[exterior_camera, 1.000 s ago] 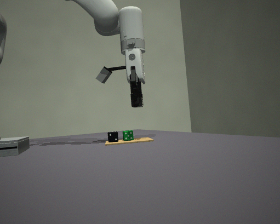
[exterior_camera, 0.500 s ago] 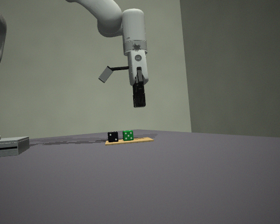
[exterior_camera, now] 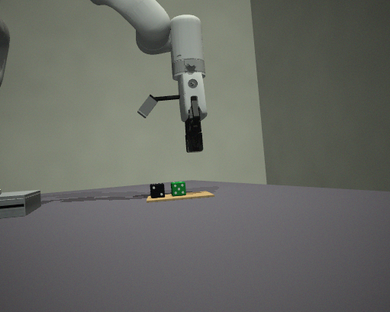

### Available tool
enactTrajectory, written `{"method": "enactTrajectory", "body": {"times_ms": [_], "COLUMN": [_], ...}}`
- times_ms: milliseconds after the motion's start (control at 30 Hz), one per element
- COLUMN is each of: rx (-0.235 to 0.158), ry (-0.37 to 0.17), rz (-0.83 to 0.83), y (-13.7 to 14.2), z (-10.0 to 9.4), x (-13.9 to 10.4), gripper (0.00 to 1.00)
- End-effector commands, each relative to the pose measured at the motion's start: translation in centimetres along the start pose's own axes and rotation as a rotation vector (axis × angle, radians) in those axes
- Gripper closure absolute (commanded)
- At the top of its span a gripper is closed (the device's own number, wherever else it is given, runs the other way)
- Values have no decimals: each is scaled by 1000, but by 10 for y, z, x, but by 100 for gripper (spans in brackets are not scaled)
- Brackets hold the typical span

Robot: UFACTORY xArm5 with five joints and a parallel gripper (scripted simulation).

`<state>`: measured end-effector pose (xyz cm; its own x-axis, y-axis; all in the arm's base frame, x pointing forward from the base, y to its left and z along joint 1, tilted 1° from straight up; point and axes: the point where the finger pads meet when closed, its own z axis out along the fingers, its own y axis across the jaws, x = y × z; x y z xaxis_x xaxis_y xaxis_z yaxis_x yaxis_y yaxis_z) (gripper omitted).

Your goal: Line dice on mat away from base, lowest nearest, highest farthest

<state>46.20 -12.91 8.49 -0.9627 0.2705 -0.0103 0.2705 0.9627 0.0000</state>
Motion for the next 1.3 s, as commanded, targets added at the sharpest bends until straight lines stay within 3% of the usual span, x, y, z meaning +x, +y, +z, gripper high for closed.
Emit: {"method": "enactTrajectory", "body": {"times_ms": [0,400,667,1267], "rx": [0,0,0,0], "ry": [-4,-4,-4,-4], "rz": [0,0,0,0], "y": [0,0,-1,-1], "z": [8,64,83,88], "x": [-2,-2,-2,-3], "gripper": [73,73,73,73]}}
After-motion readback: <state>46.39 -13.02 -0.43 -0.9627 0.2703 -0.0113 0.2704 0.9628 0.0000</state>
